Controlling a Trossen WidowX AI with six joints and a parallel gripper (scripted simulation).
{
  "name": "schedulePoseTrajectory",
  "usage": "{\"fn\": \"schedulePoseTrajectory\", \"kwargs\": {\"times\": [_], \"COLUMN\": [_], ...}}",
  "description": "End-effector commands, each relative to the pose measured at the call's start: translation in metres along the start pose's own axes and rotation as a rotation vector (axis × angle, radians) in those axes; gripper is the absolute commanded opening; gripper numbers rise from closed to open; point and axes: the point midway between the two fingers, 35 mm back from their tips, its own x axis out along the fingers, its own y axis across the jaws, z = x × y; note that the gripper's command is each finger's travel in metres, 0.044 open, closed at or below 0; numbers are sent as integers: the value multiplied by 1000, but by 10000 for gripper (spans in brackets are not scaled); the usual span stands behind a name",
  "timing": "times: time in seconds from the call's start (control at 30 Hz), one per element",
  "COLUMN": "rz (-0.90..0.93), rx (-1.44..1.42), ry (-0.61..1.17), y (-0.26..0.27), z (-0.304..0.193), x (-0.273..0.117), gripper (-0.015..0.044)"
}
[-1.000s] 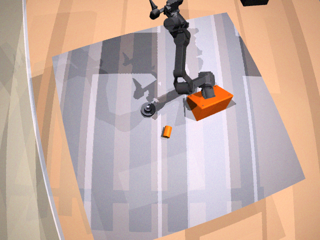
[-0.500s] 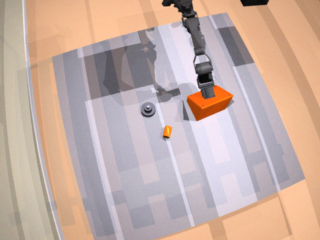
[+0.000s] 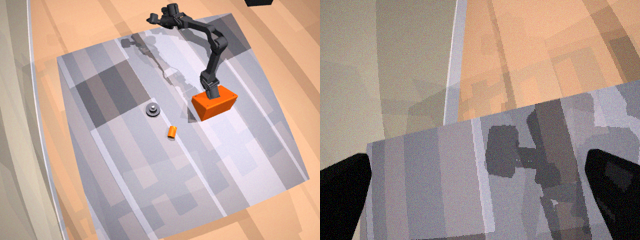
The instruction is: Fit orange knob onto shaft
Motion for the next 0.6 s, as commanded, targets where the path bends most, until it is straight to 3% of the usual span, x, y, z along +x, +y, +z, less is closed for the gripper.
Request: {"fn": "schedulePoseTrajectory", "kwargs": {"times": [0.0, 0.3, 0.57], "rz": [1, 37, 146], "rx": [-25, -219, -482], "ry": [227, 687, 1035], "y": [11, 53, 103], "z": [-68, -221, -345], "x": [33, 46, -9], "gripper": [440, 440, 440]}}
